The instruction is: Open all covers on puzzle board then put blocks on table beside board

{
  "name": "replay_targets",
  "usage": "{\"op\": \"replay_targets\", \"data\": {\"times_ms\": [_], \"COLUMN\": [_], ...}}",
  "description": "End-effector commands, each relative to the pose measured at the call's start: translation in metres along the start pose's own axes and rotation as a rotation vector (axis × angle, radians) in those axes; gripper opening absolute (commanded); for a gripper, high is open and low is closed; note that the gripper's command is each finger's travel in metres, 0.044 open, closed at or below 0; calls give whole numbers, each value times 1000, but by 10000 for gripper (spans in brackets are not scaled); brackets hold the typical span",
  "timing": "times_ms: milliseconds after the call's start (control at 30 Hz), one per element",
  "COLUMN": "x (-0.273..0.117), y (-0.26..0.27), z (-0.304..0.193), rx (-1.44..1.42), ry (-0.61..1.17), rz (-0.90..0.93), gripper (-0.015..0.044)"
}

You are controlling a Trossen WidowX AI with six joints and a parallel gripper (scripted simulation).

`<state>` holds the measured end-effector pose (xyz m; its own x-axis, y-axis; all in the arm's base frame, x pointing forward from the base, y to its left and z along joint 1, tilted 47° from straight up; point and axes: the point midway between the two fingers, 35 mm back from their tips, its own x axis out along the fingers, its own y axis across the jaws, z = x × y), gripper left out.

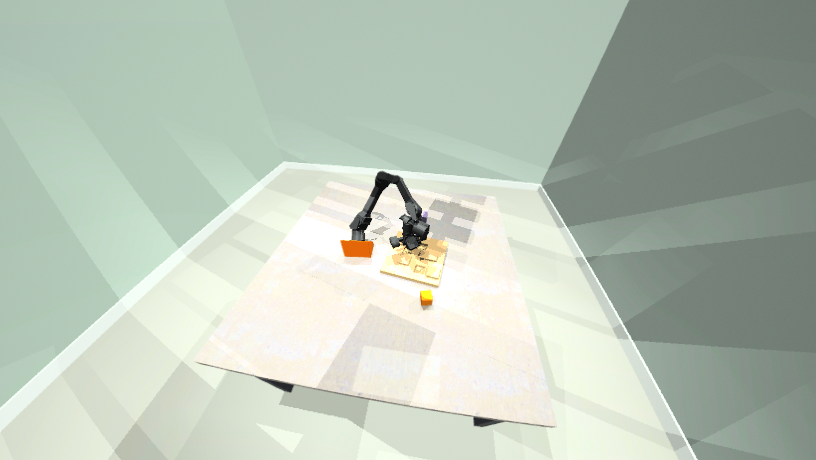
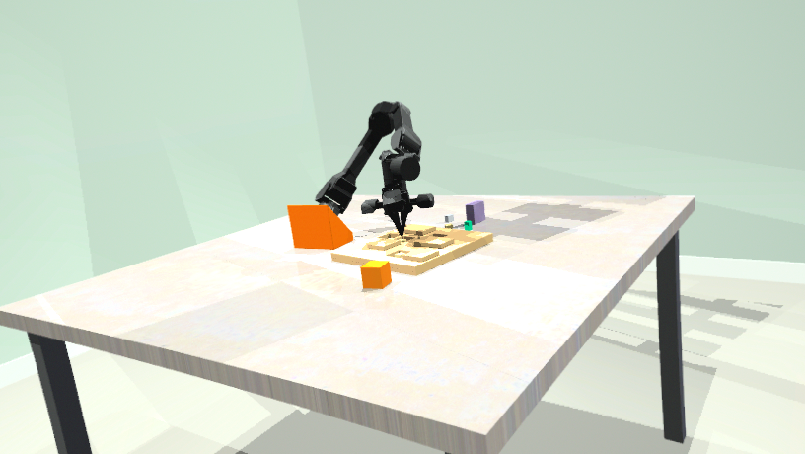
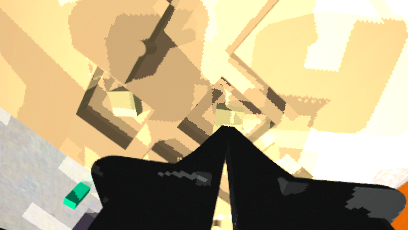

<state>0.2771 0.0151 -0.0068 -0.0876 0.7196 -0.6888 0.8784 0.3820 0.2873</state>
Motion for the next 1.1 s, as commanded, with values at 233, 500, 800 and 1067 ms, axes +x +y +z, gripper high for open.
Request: {"op": "replay_targets", "data": {"times_ms": [233, 500, 800, 1067], "x": [-1, -1, 4, 10], "y": [-1, -1, 0, -1], "z": [0, 0, 0, 1], "rx": [-3, -3, -1, -3], "ry": [-3, -3, -1, -2], "rz": [-4, -4, -1, -3], "gripper": [0, 0, 0, 0]}}
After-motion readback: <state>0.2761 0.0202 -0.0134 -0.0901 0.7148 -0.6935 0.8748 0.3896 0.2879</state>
